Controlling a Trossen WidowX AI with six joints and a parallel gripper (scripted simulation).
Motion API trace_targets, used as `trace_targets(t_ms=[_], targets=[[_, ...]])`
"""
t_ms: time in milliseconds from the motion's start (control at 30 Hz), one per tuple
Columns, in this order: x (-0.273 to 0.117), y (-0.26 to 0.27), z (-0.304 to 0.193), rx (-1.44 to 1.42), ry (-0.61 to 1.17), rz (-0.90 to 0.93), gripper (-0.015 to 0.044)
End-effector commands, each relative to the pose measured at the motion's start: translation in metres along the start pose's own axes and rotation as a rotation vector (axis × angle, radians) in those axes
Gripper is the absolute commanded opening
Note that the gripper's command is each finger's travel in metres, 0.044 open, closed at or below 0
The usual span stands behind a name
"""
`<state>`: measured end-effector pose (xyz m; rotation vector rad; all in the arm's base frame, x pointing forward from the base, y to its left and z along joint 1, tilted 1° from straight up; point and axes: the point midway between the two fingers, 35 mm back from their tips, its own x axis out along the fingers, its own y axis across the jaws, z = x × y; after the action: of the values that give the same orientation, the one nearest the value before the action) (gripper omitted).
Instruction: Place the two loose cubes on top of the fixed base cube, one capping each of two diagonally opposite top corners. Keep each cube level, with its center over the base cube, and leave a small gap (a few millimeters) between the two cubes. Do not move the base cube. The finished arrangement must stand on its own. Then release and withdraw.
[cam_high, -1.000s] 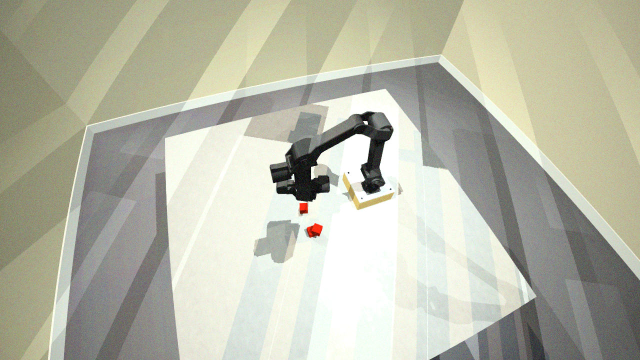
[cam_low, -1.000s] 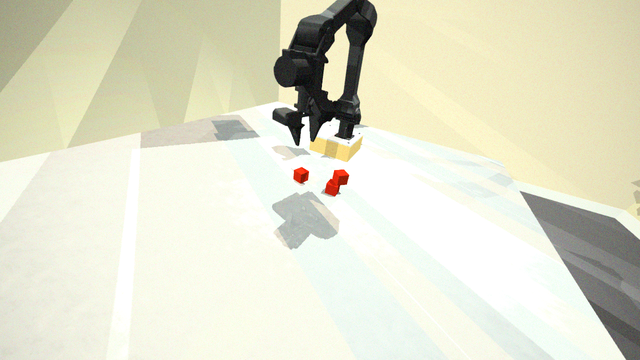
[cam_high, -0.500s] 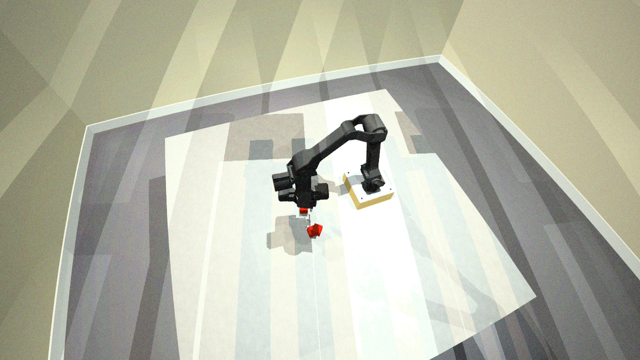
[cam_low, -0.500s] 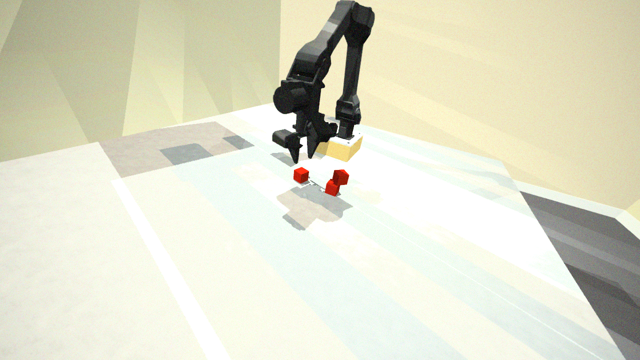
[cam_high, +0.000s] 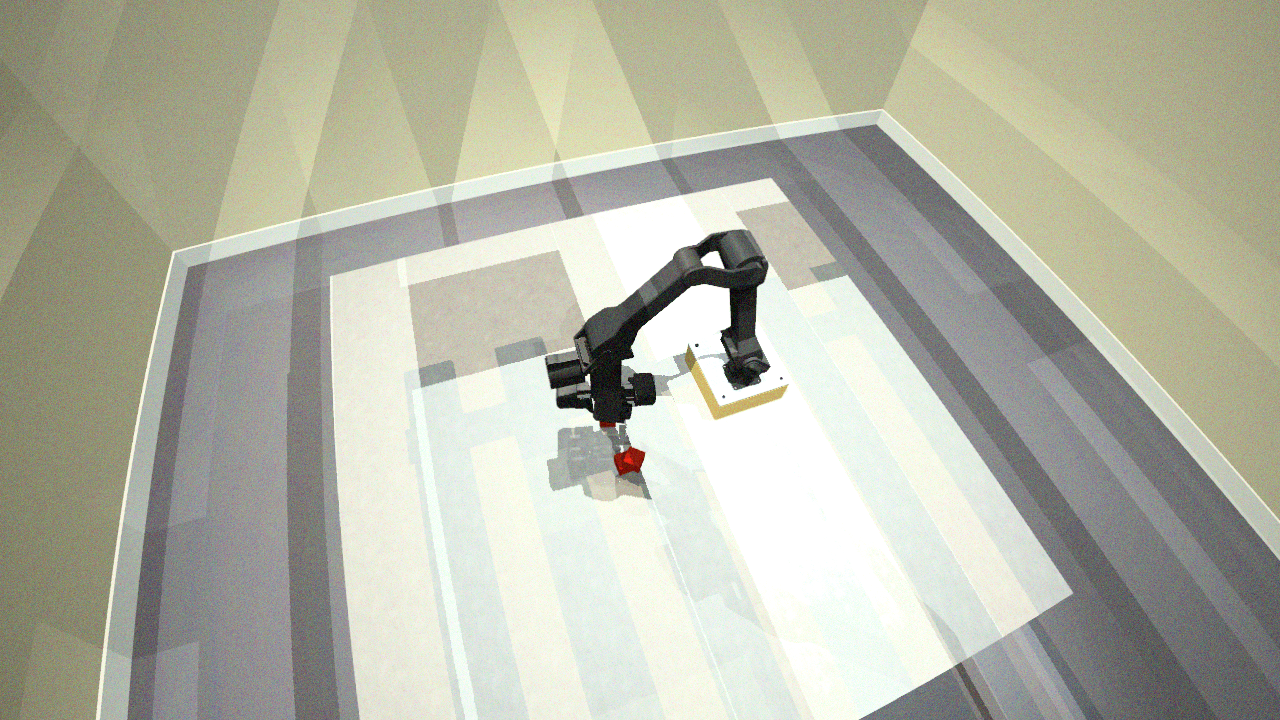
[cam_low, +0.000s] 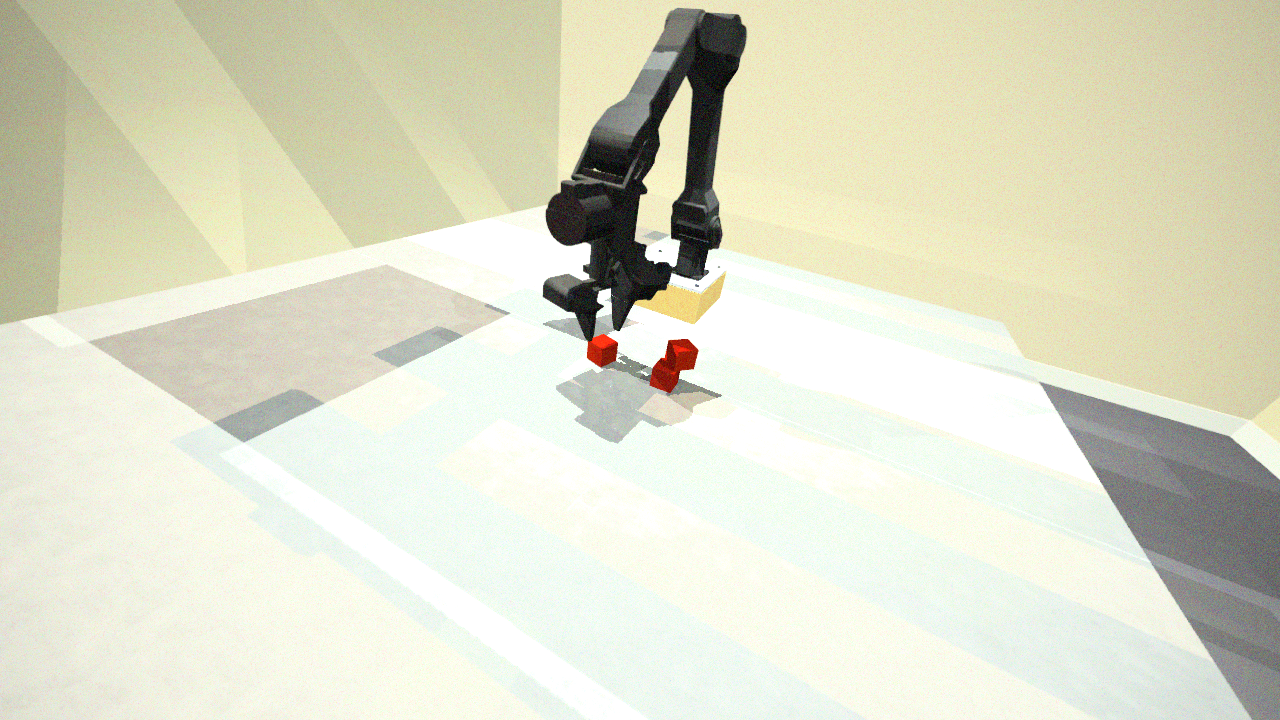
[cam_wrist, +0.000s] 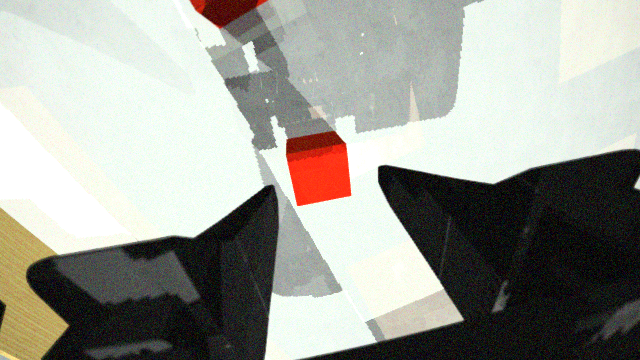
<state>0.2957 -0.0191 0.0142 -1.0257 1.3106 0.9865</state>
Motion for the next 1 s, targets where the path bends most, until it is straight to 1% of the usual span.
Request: trace_targets(t_ms=[0, 433, 633, 800, 967], targets=[[0.010, 0.001, 0.000, -0.006, 0.003, 0.008, 0.0265], [0.028, 0.002, -0.001, -0.006, 0.003, 0.008, 0.0265], [0.028, 0.002, -0.001, -0.006, 0.003, 0.008, 0.0107], [0.026, 0.002, -0.001, -0.006, 0.003, 0.008, 0.0105], [0.012, -0.001, 0.000, -0.006, 0.003, 0.008, 0.0105]])
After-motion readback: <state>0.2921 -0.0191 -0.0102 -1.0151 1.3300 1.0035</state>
